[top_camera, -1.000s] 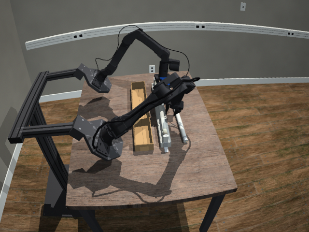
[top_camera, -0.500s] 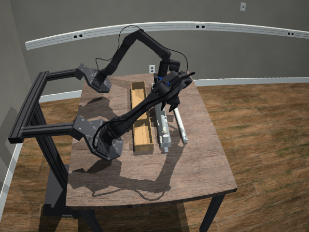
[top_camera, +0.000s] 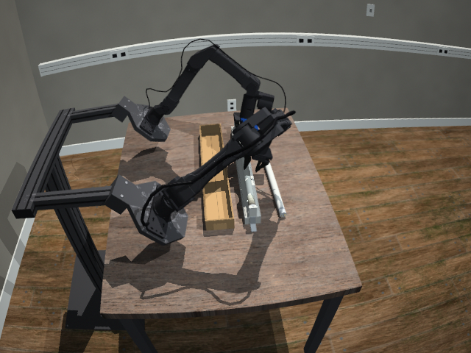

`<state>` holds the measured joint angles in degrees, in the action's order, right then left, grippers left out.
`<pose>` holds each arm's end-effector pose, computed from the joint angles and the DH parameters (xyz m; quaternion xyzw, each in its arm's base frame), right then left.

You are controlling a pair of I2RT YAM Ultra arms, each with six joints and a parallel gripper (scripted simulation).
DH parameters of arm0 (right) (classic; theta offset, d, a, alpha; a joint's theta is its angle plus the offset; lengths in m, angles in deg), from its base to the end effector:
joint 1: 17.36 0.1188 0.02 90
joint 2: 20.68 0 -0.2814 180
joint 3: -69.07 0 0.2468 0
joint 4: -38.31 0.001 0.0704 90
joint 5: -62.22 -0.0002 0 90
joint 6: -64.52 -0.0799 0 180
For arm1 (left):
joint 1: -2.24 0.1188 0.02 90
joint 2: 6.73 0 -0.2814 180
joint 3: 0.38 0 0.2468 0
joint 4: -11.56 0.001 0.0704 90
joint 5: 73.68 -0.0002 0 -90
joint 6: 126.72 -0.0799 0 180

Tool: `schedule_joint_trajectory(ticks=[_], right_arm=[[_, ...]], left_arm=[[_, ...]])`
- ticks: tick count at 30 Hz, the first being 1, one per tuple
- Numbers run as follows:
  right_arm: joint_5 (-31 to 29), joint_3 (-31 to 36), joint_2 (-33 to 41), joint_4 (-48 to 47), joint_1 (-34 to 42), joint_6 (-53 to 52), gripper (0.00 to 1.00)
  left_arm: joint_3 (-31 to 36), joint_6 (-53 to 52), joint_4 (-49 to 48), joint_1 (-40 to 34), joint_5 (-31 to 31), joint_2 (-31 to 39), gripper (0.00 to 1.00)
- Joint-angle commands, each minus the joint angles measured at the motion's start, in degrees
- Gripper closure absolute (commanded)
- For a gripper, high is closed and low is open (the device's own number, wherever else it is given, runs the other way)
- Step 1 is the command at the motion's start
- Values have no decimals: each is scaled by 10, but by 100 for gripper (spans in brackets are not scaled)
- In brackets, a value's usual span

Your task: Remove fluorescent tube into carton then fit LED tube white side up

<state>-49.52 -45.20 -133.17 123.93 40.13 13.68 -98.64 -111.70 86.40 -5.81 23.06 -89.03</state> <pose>0.2335 0.3132 0.2427 -0.7257 0.6596 -0.1775 0.0821 0.2953 -0.0313 0.3372 0.6256 0.7305 0.1949 0.1922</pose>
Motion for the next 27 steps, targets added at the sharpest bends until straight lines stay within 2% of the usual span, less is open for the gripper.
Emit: schedule_joint_trajectory(ticks=[1, 4, 5, 15, 18, 21, 22, 24, 26, 27], right_arm=[[7, 11, 7, -5, 16, 7, 51], [7, 26, 11, -44, -6, 16, 51], [8, 31, 14, -50, -7, 17, 51], [10, 78, -13, -108, -13, 33, 51], [10, 71, -3, -93, -10, 31, 51], [10, 94, -22, -130, -28, 39, 51], [10, 83, 1, -111, -15, 36, 51], [10, 67, 5, -115, -13, 35, 51], [10, 63, 0, -108, -13, 35, 51], [10, 72, 6, -115, -12, 35, 51]], left_arm=[[9, -6, -6, 3, -6, -6, 51], [18, -10, -43, 8, -7, 14, 51], [29, -10, -50, 8, -8, -13, 51], [62, -16, -104, 9, -13, -29, 51], [54, -15, -90, 2, -12, -21, 51], [72, -17, -109, 14, -14, -39, 51], [68, -16, -105, 3, -13, -24, 51], [47, -16, -105, 2, -14, -11, 51], [55, -16, -107, 6, -13, -22, 51], [60, -16, -107, 6, -13, -18, 89]])
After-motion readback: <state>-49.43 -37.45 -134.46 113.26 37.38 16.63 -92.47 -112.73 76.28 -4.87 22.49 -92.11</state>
